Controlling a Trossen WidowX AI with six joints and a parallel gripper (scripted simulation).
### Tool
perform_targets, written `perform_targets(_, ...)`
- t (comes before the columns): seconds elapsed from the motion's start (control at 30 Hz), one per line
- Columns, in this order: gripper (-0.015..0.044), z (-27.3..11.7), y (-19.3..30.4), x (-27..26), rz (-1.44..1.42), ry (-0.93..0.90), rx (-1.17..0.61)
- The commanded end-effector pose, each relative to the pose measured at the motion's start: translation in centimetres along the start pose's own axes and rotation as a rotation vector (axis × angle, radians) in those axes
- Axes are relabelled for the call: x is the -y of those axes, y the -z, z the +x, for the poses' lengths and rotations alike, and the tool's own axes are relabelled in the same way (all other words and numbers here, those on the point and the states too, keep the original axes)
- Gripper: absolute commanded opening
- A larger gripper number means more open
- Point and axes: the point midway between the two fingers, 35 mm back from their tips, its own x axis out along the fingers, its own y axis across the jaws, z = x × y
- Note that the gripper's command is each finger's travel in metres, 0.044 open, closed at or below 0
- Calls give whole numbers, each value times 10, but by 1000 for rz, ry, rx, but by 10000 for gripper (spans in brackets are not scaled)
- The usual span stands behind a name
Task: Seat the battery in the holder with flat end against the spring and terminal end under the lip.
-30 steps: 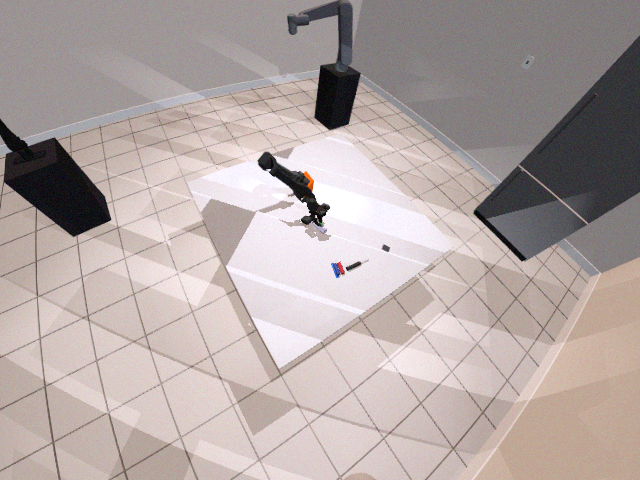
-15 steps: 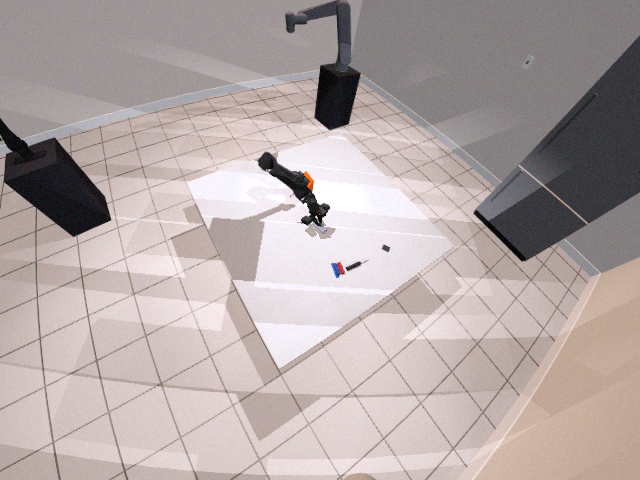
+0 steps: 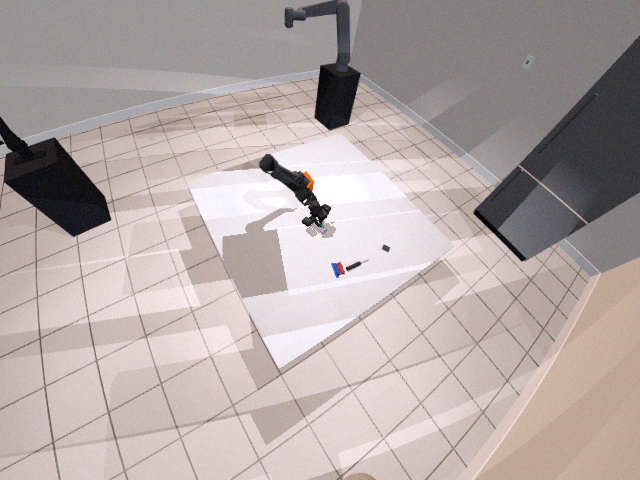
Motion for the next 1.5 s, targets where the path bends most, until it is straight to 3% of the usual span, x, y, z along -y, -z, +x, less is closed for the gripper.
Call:
perform_targets(0.0,66,3,5,-3,-3,-8,-45)
perform_targets(1.47,66,10,0,-1,24,-34,-287)
